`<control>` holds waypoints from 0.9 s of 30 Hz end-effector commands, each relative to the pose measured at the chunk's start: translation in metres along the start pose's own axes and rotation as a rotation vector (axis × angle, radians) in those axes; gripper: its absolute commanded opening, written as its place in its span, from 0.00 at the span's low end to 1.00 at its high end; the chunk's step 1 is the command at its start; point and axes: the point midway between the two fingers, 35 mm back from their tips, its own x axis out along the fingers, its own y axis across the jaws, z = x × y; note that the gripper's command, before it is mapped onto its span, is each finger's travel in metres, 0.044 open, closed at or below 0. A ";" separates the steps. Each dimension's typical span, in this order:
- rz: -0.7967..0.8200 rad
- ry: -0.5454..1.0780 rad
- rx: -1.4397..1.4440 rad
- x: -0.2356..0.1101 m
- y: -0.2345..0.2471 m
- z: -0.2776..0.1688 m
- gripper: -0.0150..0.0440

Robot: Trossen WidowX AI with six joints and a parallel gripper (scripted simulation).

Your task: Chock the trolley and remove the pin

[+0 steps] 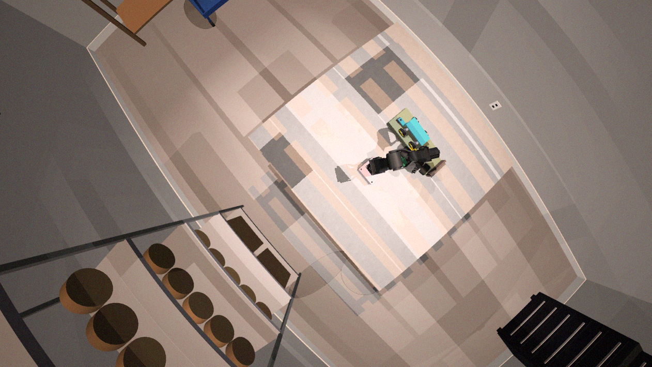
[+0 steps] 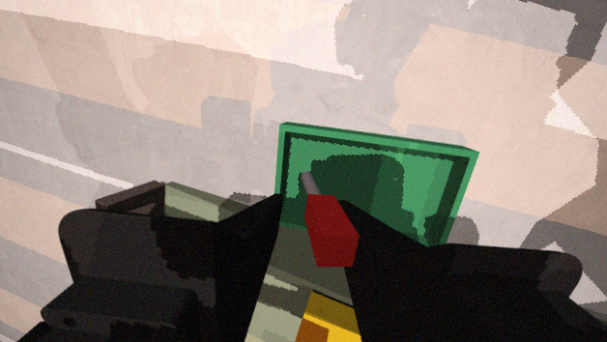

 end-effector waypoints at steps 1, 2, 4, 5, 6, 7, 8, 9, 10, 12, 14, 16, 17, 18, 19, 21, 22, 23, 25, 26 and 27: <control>0.004 0.000 0.002 0.001 -0.003 0.000 0.58; 0.004 0.000 0.002 0.001 -0.004 0.000 0.58; 0.004 0.000 0.002 0.001 -0.005 0.000 0.58; 0.003 0.000 0.002 0.001 -0.006 0.000 0.58; 0.003 0.000 0.002 0.001 -0.007 0.000 0.58; 0.003 0.000 0.002 0.001 -0.007 0.000 0.58; 0.003 0.000 0.002 0.002 -0.008 0.000 0.58; 0.003 0.000 0.002 0.002 -0.009 0.000 0.58; 0.003 0.000 0.002 0.002 -0.010 0.000 0.58; 0.003 0.000 0.002 0.002 -0.011 0.000 0.58; 0.003 0.000 0.002 0.003 -0.013 0.000 0.58; 0.003 0.000 0.002 0.003 -0.014 0.000 0.58; 0.003 0.000 0.002 0.003 -0.015 0.000 0.58; 0.003 0.000 0.002 0.004 -0.015 0.000 0.58; 0.003 0.000 0.002 0.004 -0.016 0.000 0.58; 0.003 0.000 0.002 0.004 -0.018 0.000 0.58; 0.003 0.000 0.002 0.004 -0.018 0.000 0.58; 0.002 0.000 0.002 0.005 -0.019 0.000 0.58; 0.002 0.000 0.002 0.005 -0.020 0.000 0.58; 0.002 0.000 0.002 0.005 -0.021 0.000 0.58; 0.002 0.000 0.002 0.006 -0.022 0.000 0.58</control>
